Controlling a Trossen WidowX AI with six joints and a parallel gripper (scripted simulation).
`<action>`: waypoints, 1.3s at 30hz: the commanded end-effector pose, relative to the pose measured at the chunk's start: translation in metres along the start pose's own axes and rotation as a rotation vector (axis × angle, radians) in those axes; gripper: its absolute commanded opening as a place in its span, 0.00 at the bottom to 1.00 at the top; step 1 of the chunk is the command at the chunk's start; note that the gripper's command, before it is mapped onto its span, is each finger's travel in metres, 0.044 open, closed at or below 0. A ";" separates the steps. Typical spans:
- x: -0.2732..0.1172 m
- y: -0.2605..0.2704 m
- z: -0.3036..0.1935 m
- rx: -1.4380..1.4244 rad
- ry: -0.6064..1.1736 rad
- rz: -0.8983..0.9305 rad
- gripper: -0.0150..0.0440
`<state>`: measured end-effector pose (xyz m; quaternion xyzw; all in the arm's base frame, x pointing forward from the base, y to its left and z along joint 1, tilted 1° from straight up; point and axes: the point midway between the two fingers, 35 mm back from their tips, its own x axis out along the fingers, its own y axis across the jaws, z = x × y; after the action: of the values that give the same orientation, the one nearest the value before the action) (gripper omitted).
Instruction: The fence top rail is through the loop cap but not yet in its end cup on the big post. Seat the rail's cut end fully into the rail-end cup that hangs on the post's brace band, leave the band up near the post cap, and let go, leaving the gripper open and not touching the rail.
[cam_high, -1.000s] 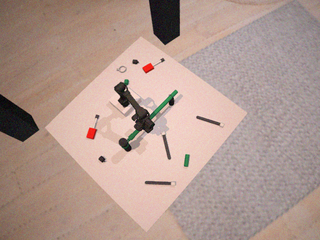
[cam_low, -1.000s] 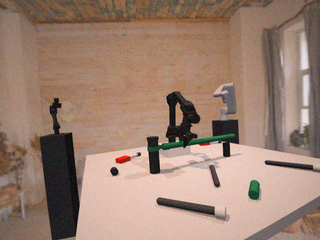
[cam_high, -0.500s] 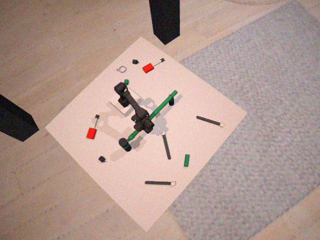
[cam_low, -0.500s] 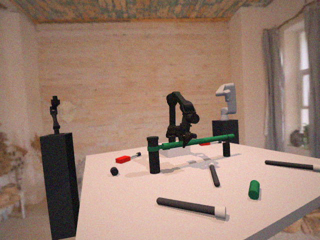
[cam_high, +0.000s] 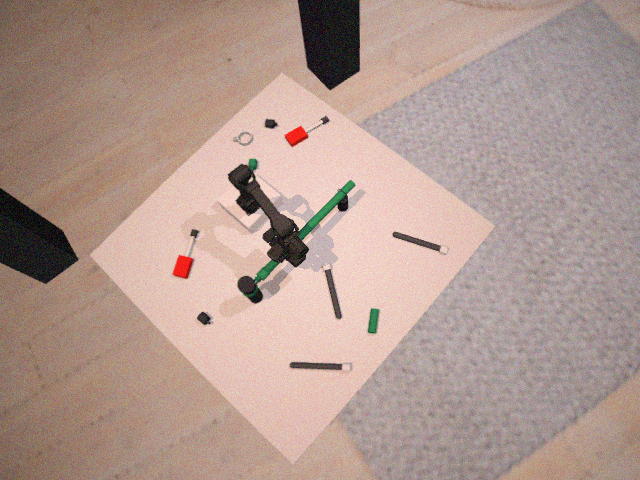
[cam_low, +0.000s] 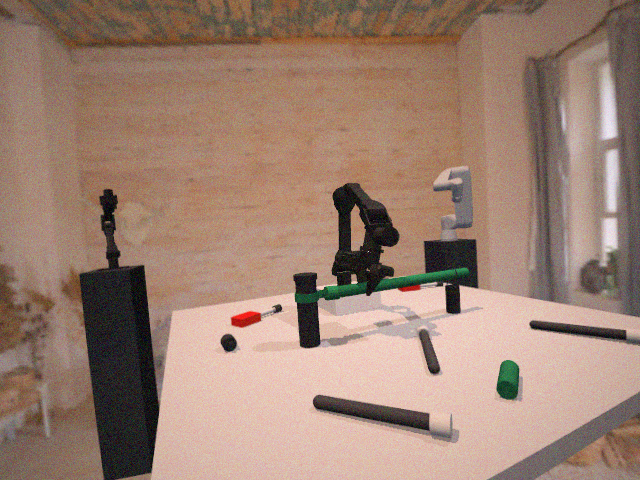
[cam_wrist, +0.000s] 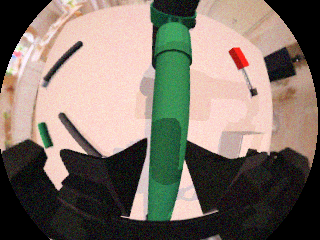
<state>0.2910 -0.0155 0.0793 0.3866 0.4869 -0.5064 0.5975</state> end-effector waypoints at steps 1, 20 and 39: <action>-0.004 0.000 -0.003 0.002 0.000 -0.001 0.79; -0.062 -0.002 -0.029 -0.006 0.002 -0.004 1.00; -0.092 -0.006 -0.029 -0.006 0.002 -0.004 1.00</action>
<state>0.2791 0.0315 0.1619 0.3827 0.4900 -0.5057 0.5981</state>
